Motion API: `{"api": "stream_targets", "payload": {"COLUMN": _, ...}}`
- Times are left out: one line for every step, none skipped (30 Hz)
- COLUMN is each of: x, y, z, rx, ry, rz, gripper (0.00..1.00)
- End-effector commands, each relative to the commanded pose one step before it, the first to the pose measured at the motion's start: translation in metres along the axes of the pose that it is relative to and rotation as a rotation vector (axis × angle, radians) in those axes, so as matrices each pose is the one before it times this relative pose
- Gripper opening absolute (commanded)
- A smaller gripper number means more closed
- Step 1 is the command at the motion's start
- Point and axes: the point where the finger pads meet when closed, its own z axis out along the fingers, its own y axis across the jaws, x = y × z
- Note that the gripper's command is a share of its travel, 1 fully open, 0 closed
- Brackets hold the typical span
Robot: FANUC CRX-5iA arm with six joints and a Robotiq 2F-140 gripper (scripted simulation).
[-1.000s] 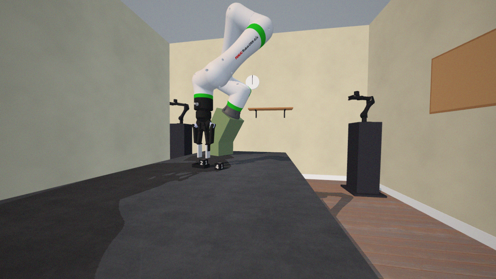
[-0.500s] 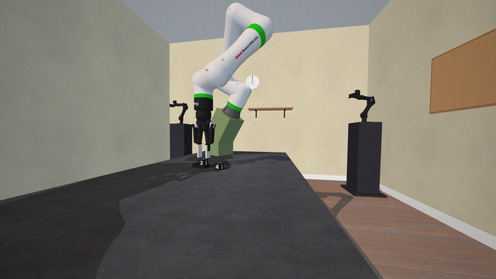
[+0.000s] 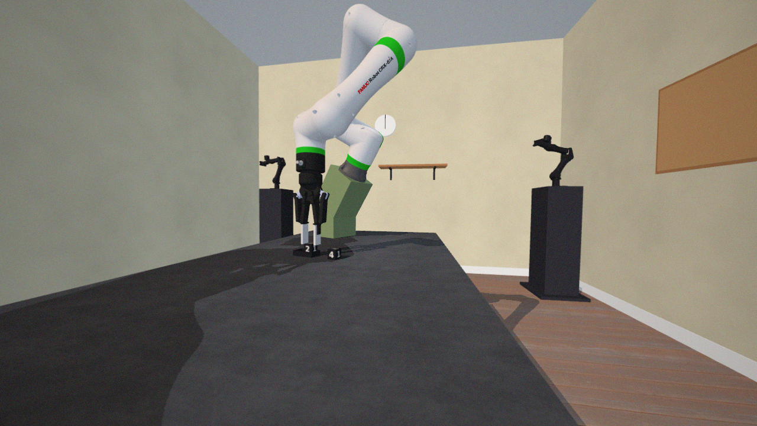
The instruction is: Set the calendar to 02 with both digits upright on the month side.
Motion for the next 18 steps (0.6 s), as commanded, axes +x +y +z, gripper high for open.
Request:
{"api": "stream_targets", "payload": {"x": -0.00022, "y": -0.00012, "z": 0.00497, "rx": 0.00010, "ry": -0.00037, "rz": -0.00003, "gripper": 0.29}}
{"api": "stream_targets", "payload": {"x": 0.00000, "y": 0.00000, "z": 0.00184, "rx": -0.00001, "ry": 0.00000, "rz": 0.00000, "gripper": 0.29}}
{"api": "stream_targets", "payload": {"x": 0.00000, "y": 0.00000, "z": 0.00178, "rx": 0.00000, "ry": 0.00000, "rz": 0.00000, "gripper": 0.29}}
{"api": "stream_targets", "payload": {"x": 0.00000, "y": 0.00000, "z": 0.00000, "rx": 0.00000, "ry": 0.00000, "rz": 0.00000, "gripper": 0.29}}
{"api": "stream_targets", "payload": {"x": 0.00000, "y": 0.00000, "z": 0.00000, "rx": 0.00000, "ry": 0.00000, "rz": 0.00000, "gripper": 0.29}}
{"api": "stream_targets", "payload": {"x": 0.00000, "y": 0.00000, "z": 0.00168, "rx": 0.00000, "ry": 0.00000, "rz": 0.00000, "gripper": 0.29}}
{"api": "stream_targets", "payload": {"x": 0.00000, "y": 0.00000, "z": 0.00155, "rx": 0.00000, "ry": 0.00000, "rz": 0.00000, "gripper": 0.29}}
{"api": "stream_targets", "payload": {"x": 0.00000, "y": 0.00000, "z": 0.00141, "rx": 0.00001, "ry": 0.00000, "rz": 0.00000, "gripper": 0.29}}
{"api": "stream_targets", "payload": {"x": 0.00000, "y": 0.00000, "z": 0.00124, "rx": 0.00000, "ry": 0.00000, "rz": 0.00000, "gripper": 0.29}}
{"api": "stream_targets", "payload": {"x": 0.00000, "y": 0.00000, "z": 0.00105, "rx": 0.00000, "ry": 0.00000, "rz": 0.00000, "gripper": 0.29}}
{"api": "stream_targets", "payload": {"x": 0.00000, "y": 0.00000, "z": 0.00086, "rx": 0.00000, "ry": 0.00000, "rz": 0.00000, "gripper": 0.29}}
{"api": "stream_targets", "payload": {"x": 0.00000, "y": 0.00000, "z": 0.00067, "rx": 0.00000, "ry": 0.00000, "rz": 0.00000, "gripper": 0.29}}
{"api": "stream_targets", "payload": {"x": 0.00000, "y": 0.00000, "z": 0.00049, "rx": 0.00000, "ry": 0.00000, "rz": 0.00000, "gripper": 0.29}}
{"api": "stream_targets", "payload": {"x": 0.00000, "y": 0.00000, "z": 0.00032, "rx": 0.00000, "ry": 0.00000, "rz": 0.00000, "gripper": 0.29}}
{"api": "stream_targets", "payload": {"x": 0.00000, "y": 0.00000, "z": 0.00018, "rx": 0.00000, "ry": 0.00000, "rz": 0.00000, "gripper": 0.29}}
{"api": "stream_targets", "payload": {"x": 0.00000, "y": 0.00000, "z": 0.00007, "rx": 0.00000, "ry": 0.00000, "rz": 0.00000, "gripper": 0.29}}
{"api": "stream_targets", "payload": {"x": 0.00000, "y": 0.00000, "z": 0.00001, "rx": 0.00000, "ry": 0.00000, "rz": 0.00000, "gripper": 0.29}}
{"api": "stream_targets", "payload": {"x": 0.00000, "y": 0.00000, "z": 0.00000, "rx": 0.00000, "ry": 0.00000, "rz": 0.00000, "gripper": 0.29}}
